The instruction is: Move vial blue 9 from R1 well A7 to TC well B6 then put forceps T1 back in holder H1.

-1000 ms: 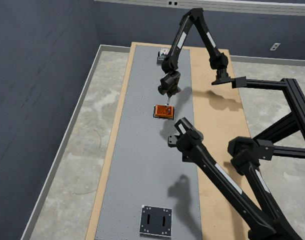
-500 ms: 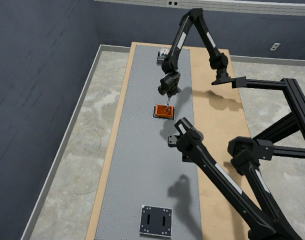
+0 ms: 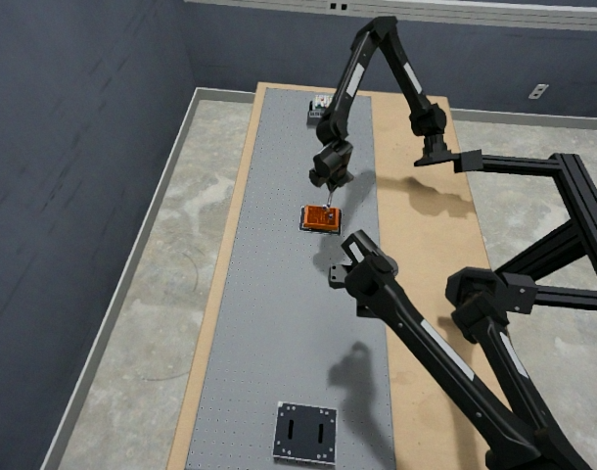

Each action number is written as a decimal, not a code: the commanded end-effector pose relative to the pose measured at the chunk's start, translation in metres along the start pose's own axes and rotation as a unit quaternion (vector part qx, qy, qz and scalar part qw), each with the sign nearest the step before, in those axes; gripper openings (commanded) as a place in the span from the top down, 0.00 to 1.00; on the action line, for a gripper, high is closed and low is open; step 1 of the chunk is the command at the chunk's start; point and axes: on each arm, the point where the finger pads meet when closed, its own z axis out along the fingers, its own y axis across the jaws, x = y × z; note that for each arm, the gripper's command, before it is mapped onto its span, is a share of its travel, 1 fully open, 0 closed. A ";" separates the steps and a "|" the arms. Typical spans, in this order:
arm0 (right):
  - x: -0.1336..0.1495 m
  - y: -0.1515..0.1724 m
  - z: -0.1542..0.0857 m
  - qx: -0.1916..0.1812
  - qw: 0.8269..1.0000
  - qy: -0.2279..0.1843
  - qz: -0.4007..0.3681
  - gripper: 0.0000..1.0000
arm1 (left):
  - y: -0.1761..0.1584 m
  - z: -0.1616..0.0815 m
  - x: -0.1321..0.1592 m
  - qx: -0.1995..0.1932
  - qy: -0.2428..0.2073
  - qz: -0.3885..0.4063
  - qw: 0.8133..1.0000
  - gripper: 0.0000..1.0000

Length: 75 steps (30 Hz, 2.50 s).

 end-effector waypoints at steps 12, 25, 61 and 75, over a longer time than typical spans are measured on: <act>-0.004 -0.003 0.011 -0.004 1.000 0.001 0.003 0.91 | 0.002 -0.005 -0.006 0.002 -0.003 -0.007 1.000 0.00; -0.008 -0.005 0.011 -0.005 1.000 -0.003 0.008 0.91 | 0.002 -0.005 -0.006 0.002 -0.003 -0.007 1.000 0.00; 0.000 -0.002 0.022 -0.007 1.000 0.003 0.001 0.91 | 0.002 -0.005 -0.006 0.002 -0.003 -0.007 1.000 0.00; -0.001 -0.003 0.022 -0.007 1.000 0.002 0.002 0.91 | 0.002 -0.005 -0.006 0.002 -0.003 -0.007 1.000 0.00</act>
